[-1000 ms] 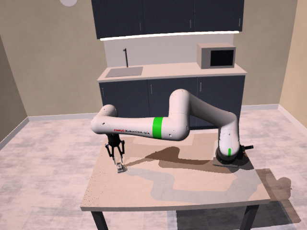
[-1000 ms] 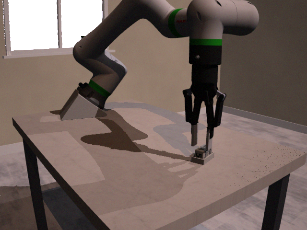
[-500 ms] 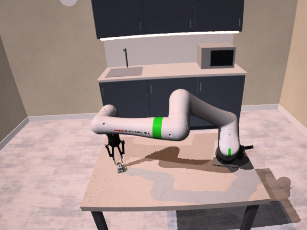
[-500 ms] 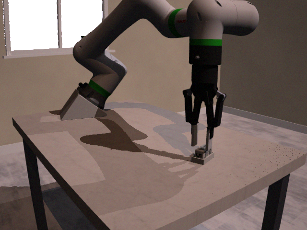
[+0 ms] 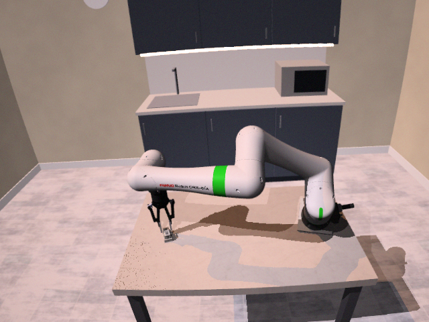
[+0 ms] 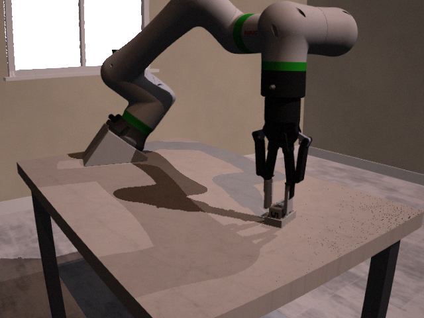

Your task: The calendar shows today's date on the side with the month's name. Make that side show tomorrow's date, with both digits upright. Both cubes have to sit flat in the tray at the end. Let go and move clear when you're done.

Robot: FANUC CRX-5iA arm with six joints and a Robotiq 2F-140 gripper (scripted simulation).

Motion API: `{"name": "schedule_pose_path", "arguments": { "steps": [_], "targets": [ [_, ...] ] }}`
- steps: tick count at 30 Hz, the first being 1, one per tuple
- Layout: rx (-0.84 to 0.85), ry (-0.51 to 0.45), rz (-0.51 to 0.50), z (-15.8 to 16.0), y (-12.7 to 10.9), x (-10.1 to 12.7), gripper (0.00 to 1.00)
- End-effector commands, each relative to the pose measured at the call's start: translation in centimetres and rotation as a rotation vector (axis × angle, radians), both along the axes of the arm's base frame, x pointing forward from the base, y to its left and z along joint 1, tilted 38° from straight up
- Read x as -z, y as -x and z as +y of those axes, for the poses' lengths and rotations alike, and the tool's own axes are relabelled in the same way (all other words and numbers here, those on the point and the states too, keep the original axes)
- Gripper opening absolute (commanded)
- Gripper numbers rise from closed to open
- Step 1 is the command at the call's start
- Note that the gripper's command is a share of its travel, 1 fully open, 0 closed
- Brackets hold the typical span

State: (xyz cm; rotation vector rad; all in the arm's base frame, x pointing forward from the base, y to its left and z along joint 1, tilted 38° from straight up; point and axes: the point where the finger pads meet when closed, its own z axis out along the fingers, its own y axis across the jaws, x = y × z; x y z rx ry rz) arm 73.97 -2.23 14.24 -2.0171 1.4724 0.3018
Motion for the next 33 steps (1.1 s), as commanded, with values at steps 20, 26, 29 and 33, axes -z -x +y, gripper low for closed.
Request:
{"name": "schedule_pose_path", "arguments": {
  "steps": [20, 26, 29, 33],
  "targets": [
    [0.0, 0.0, -0.001, 0.72, -0.22, 0.95, 0.35],
    [0.0, 0.0, -0.001, 0.72, -0.22, 0.95, 0.35],
    [0.0, 0.0, -0.001, 0.72, -0.22, 0.95, 0.35],
    [0.0, 0.0, -0.001, 0.72, -0.22, 0.95, 0.35]
  ]
}}
